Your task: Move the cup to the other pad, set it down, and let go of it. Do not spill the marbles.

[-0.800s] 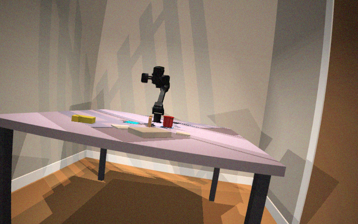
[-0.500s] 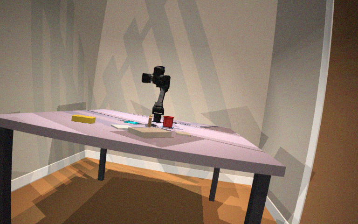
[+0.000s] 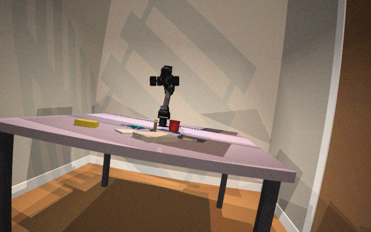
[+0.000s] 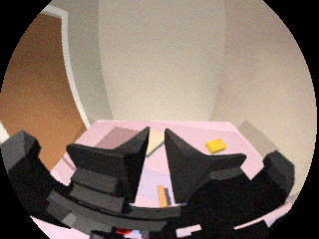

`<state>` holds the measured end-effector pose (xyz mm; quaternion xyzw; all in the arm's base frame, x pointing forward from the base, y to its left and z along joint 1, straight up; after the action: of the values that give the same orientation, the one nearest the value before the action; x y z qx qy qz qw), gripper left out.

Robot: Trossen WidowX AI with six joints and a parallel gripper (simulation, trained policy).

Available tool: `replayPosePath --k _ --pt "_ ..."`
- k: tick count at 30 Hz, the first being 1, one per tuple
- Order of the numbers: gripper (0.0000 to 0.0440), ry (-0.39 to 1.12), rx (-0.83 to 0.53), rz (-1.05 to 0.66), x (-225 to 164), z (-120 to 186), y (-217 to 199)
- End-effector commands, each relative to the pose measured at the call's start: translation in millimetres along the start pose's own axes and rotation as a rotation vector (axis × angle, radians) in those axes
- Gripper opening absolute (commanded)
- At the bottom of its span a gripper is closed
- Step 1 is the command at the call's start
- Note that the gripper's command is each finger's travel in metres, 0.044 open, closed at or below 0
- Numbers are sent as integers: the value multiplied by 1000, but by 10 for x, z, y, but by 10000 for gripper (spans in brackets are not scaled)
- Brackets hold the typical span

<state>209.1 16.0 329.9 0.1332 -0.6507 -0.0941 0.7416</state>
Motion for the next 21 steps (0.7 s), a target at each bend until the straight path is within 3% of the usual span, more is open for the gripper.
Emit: replayPosePath --k 1,21 --pt "100 49 11 -40 18 -23 52" --pt "115 313 -6 -278 135 -48 327"
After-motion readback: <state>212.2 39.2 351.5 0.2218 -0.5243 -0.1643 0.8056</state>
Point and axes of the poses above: the point midway between the two fingers, 35 mm back from their tips, its own z axis back along the fingers, its own y axis across the jaws, x = y × z, the point moved 10 cm from there along z, back along the fingers, and after that the axes turned 11 degrees about -z, right-handed, at the moved point
